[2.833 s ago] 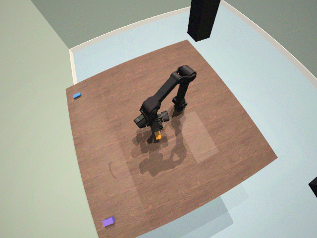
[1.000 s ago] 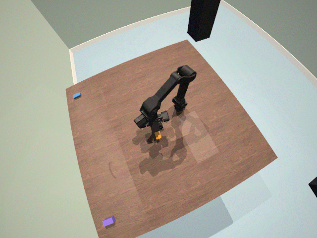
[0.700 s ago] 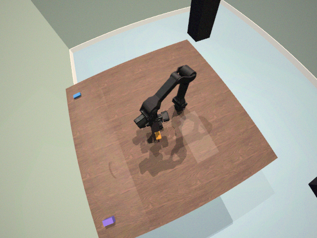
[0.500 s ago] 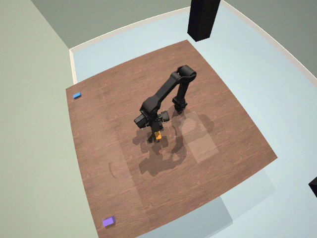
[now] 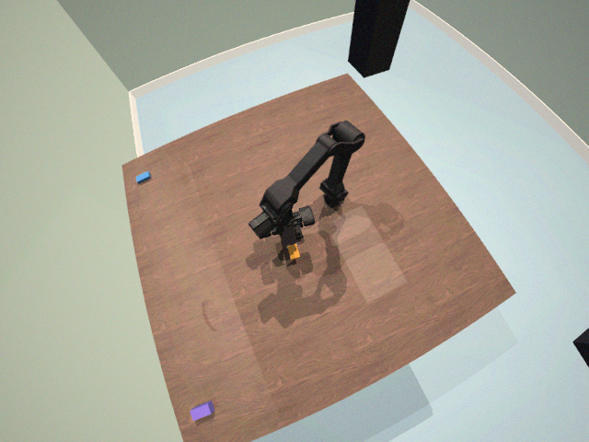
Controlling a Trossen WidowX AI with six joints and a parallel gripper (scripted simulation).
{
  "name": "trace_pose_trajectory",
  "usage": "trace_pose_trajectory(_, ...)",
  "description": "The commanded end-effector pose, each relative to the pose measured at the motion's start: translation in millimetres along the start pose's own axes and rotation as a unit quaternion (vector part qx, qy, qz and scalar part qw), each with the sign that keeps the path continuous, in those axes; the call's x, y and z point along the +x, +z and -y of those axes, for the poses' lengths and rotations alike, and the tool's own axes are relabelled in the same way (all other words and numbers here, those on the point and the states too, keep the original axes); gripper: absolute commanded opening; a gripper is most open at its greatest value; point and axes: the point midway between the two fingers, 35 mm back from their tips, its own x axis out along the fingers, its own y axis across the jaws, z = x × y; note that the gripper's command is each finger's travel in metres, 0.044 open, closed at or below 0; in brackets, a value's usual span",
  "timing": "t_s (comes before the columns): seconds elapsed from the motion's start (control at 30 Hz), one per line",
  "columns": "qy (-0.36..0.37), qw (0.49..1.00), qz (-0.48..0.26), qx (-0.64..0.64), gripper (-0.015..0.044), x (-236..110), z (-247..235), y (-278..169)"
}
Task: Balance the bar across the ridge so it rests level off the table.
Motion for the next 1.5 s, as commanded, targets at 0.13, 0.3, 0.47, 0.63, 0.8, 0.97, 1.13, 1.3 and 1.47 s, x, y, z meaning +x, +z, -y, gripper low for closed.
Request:
trace_pose_trajectory(0.13, 0.0, 1.0, 0.0, 0.0, 0.0185, 0.0, 0.0, 0.0)
trace_pose_trajectory(0.3, 0.0, 1.0, 0.0, 0.0, 0.0185, 0.0, 0.0, 0.0)
trace_pose_trajectory(0.47, 0.0, 1.0, 0.0, 0.0, 0.0211, 0.0, 0.0, 0.0)
trace_pose_trajectory(0.63, 0.0, 1.0, 0.0, 0.0, 0.0342, 0.0, 0.0, 0.0)
trace_pose_trajectory(0.8, 0.0, 1.0, 0.0, 0.0, 0.044, 0.0, 0.0, 0.0)
trace_pose_trajectory(0.97, 0.0, 1.0, 0.0, 0.0, 0.044, -31.0, 3.9, 1.8)
trace_pose_trajectory(1.13, 0.0, 1.0, 0.0, 0.0, 0.044, -91.7, 1.3, 0.7)
trace_pose_trajectory(1.3, 0.0, 1.0, 0.0, 0.0, 0.044, -99.9, -0.1, 0.1)
trace_pose_trajectory(1.47, 0.0, 1.0, 0.0, 0.0, 0.044, -99.9, -0.1, 0.1)
